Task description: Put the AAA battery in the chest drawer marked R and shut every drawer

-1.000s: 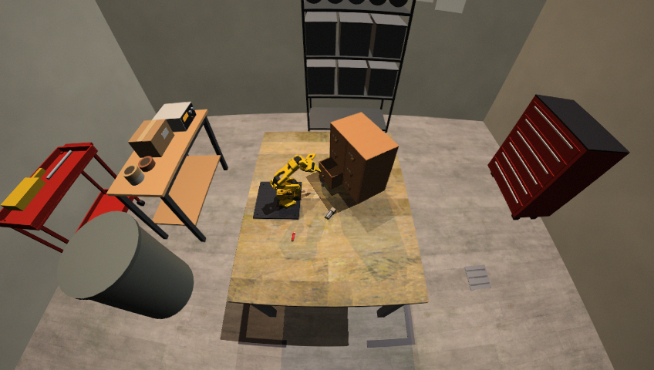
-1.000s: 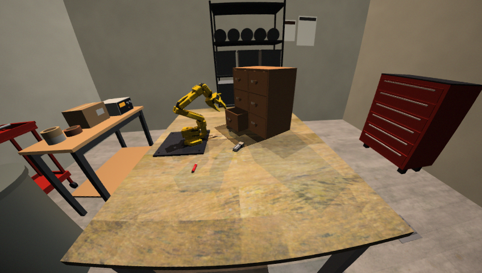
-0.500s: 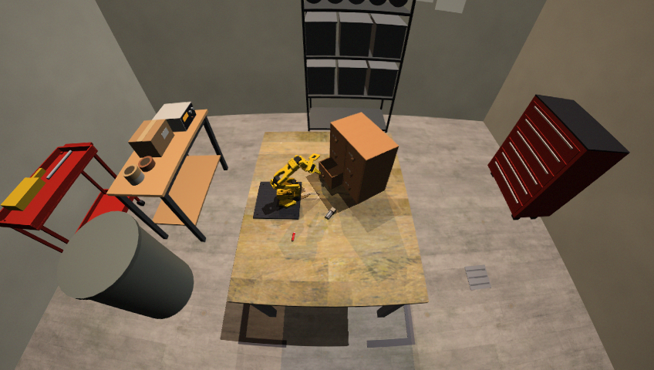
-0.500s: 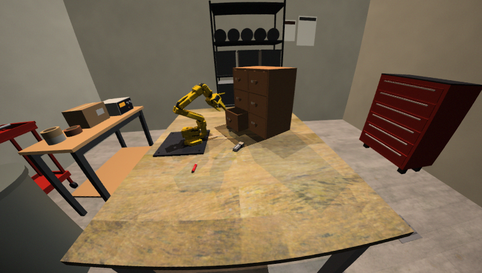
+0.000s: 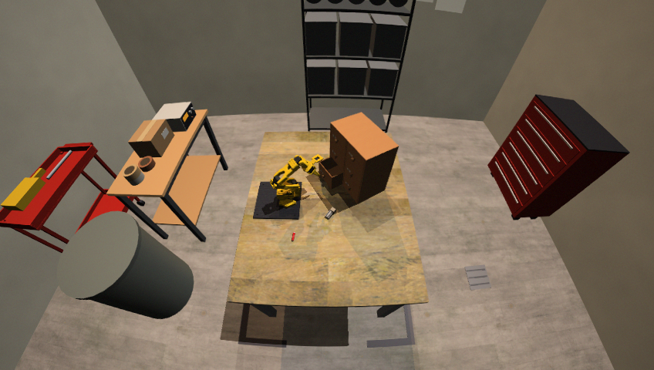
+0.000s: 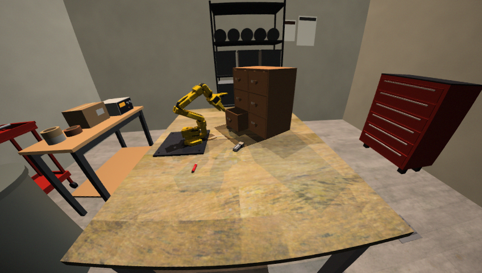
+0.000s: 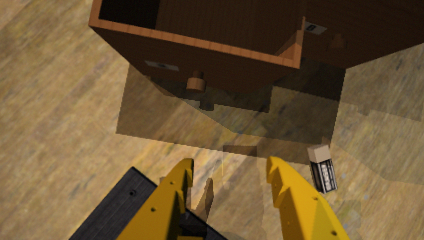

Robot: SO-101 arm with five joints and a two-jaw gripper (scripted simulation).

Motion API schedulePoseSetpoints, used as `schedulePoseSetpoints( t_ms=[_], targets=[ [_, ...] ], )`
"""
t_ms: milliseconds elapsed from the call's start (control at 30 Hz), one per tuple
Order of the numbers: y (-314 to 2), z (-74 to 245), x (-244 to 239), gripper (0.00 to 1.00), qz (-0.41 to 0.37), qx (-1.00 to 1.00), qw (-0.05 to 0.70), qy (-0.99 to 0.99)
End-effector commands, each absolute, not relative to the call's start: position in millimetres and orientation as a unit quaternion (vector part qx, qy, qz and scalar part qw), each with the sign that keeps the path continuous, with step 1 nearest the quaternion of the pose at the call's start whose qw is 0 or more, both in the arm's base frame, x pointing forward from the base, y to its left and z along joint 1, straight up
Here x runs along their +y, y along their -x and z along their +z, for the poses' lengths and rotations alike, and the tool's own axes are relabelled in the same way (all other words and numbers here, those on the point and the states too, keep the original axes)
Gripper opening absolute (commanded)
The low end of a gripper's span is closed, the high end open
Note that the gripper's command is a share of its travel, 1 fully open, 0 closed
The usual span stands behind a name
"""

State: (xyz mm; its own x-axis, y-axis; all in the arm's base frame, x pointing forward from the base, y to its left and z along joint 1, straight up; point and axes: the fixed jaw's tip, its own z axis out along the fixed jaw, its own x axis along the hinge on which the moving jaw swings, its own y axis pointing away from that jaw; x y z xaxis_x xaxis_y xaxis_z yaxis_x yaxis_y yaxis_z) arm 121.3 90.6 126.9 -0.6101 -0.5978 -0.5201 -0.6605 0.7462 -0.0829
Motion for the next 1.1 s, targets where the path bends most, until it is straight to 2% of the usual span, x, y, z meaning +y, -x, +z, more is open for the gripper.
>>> schedulePoseSetpoints(
  t_ms=[0, 1067],
  targets=[
    [-120.7, 122.2, 88.8, 0.21, 0.066, 0.916, 0.249, 0.309],
    [-120.9, 122.3, 88.8, 0.21, 0.069, 0.919, 0.249, 0.298]
  ],
)
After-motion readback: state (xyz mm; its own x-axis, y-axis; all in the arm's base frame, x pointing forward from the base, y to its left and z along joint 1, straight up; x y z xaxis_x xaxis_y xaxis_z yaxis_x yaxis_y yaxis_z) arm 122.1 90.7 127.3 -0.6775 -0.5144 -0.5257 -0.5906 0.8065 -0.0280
